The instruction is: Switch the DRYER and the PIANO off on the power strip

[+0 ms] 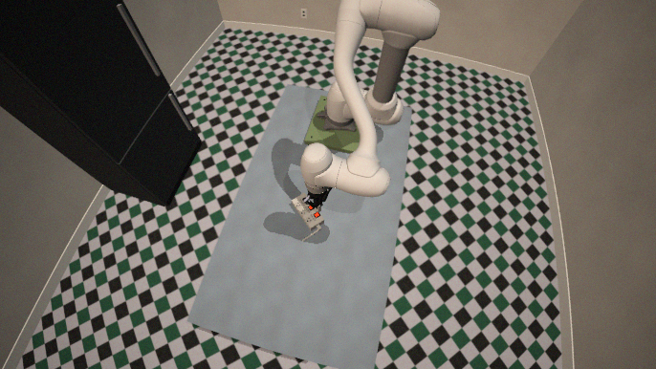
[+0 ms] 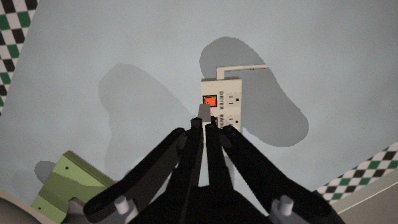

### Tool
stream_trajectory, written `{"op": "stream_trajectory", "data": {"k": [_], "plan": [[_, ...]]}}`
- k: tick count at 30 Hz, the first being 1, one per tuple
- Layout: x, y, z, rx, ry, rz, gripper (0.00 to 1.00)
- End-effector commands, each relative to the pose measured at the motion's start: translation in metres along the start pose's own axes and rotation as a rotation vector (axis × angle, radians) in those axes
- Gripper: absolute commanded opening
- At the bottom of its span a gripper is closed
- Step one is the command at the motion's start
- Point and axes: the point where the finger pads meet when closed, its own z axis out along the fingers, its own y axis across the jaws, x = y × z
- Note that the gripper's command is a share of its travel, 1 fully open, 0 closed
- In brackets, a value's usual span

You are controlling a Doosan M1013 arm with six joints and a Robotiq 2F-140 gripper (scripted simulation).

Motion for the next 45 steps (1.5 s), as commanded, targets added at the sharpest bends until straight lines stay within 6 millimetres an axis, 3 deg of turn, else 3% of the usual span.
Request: {"op": "stream_trajectory", "data": {"k": [1, 45], "plan": [[0.0, 0.0, 0.0, 0.0, 0.0, 0.0, 0.0], [0.0, 0.0, 0.04, 0.0, 0.0, 0.0, 0.0]]}}
